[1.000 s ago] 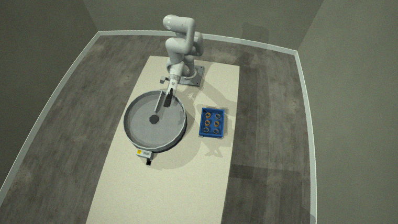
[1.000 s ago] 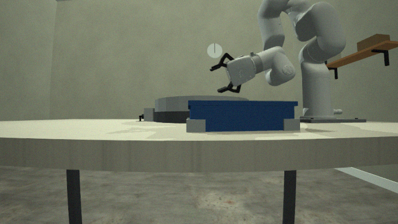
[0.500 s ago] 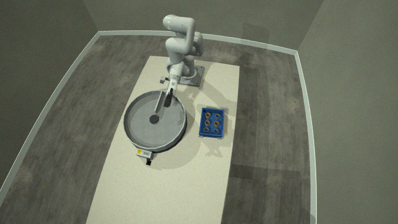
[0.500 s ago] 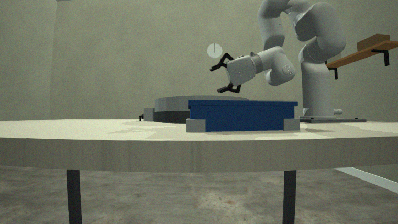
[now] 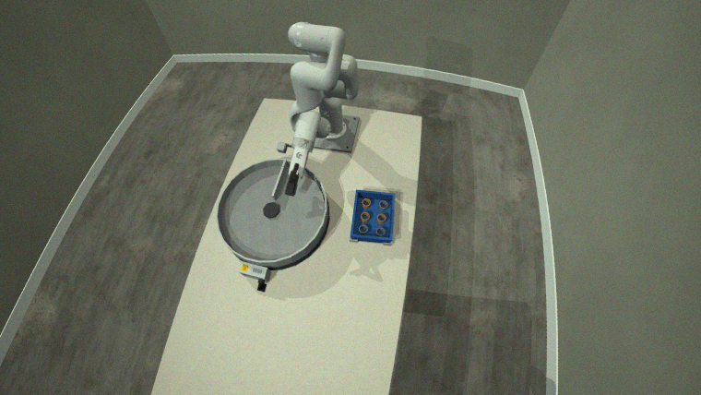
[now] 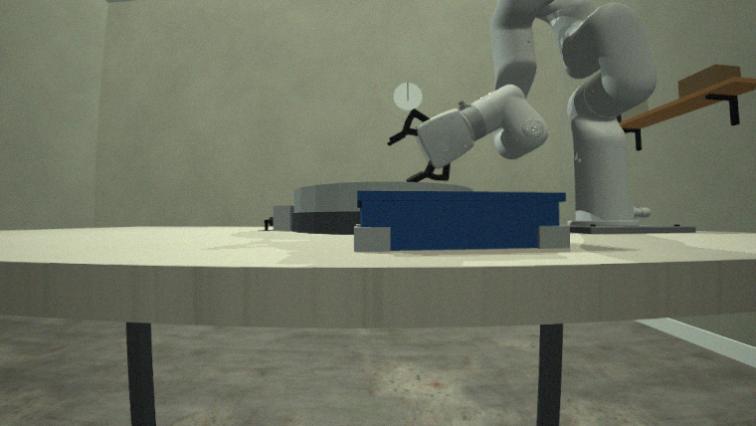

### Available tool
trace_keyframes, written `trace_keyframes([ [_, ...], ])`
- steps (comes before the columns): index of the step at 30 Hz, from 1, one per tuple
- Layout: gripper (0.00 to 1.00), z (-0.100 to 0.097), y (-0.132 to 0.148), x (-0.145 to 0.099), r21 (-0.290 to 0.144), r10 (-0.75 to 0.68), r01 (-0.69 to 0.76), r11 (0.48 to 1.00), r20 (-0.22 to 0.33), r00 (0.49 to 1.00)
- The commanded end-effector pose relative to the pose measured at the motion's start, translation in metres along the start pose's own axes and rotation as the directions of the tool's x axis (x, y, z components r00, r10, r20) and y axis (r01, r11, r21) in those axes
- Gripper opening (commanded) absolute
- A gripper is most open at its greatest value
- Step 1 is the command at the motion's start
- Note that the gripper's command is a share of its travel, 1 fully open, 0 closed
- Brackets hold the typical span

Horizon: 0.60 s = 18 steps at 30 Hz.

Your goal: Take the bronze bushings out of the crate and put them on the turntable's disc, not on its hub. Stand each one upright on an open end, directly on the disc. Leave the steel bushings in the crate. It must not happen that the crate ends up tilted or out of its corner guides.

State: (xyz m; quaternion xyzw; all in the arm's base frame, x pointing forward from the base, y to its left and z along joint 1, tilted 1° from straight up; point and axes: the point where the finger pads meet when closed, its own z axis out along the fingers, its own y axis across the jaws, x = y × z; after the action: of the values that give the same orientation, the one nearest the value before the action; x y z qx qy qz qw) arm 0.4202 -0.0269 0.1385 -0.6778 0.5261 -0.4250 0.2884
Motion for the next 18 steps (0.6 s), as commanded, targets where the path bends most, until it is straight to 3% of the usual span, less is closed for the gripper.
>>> trace_keyframes([
  [1, 1.00, 0.017, 0.005, 0.004, -0.098, 0.076, -0.074, 0.992, 0.013, 0.997],
  [3, 1.00, 0.017, 0.005, 0.004, -0.098, 0.076, -0.074, 0.992, 0.013, 0.997],
  [6, 1.00, 0.025, 0.008, 0.008, -0.161, 0.131, -0.127, 0.979, 0.012, 0.991],
  [7, 1.00, 0.025, 0.008, 0.008, -0.161, 0.131, -0.127, 0.979, 0.012, 0.991],
  [8, 1.00, 0.029, 0.009, 0.010, -0.195, 0.160, -0.155, 0.968, 0.009, 0.987],
  [10, 1.00, 0.029, 0.009, 0.010, -0.195, 0.160, -0.155, 0.968, 0.009, 0.987],
  [13, 1.00, 0.035, 0.012, 0.014, -0.266, 0.222, -0.215, 0.940, -0.003, 0.975],
  [15, 1.00, 0.035, 0.012, 0.014, -0.266, 0.222, -0.215, 0.940, -0.003, 0.975],
  [16, 1.00, 0.036, 0.013, 0.016, -0.303, 0.253, -0.245, 0.921, -0.013, 0.967],
  [18, 1.00, 0.036, 0.013, 0.016, -0.303, 0.253, -0.245, 0.921, -0.013, 0.967],
])
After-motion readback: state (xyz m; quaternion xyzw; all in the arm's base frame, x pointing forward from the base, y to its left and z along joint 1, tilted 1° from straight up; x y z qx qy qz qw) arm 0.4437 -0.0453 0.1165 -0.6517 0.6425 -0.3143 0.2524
